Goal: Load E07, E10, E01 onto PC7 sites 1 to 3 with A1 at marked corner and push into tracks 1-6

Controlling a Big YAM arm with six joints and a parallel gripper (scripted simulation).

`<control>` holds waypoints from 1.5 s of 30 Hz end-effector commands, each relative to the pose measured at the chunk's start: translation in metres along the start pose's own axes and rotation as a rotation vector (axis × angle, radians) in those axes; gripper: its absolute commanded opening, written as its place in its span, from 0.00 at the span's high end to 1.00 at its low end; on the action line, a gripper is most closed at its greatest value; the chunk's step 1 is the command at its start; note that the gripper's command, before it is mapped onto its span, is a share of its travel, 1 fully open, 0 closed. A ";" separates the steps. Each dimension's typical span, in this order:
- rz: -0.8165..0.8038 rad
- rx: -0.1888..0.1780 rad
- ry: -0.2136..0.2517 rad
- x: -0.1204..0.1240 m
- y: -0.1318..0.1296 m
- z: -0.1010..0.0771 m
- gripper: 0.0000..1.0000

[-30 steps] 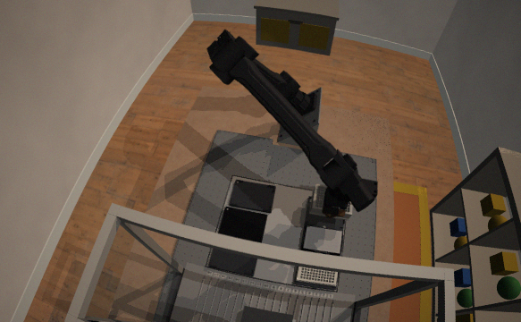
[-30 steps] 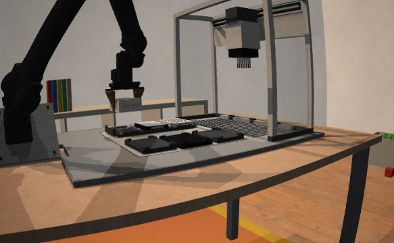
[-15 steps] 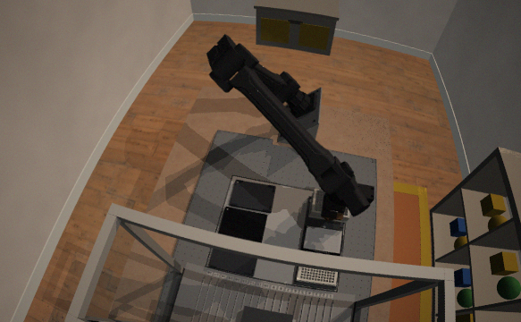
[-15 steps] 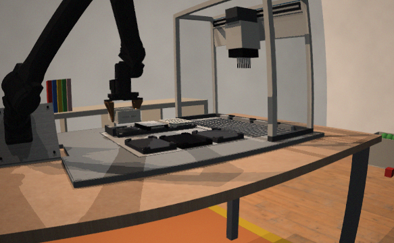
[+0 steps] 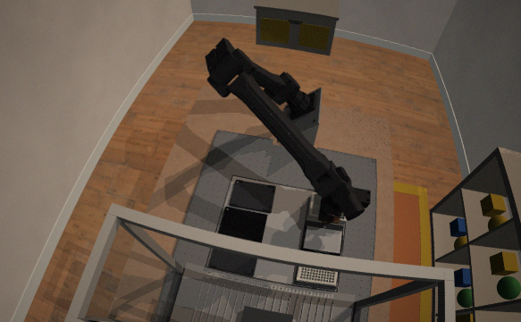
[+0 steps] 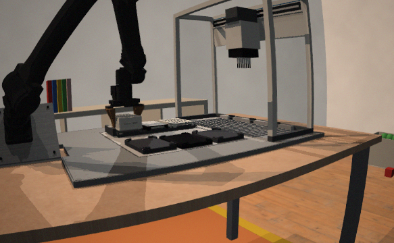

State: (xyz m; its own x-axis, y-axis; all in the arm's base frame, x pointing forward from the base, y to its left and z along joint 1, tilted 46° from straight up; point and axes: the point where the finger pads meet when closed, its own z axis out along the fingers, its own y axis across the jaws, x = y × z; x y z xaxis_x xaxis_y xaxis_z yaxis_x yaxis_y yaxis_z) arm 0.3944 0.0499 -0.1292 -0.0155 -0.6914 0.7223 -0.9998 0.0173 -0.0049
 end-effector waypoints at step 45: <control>0.001 0.030 -0.012 -0.004 -0.008 -0.002 1.00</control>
State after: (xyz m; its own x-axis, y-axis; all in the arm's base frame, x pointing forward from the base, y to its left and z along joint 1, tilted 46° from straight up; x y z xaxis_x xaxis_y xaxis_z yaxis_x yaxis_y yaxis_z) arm 0.3938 0.0494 -0.1333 -0.0101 -0.6926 0.7212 -0.9999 0.0102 -0.0043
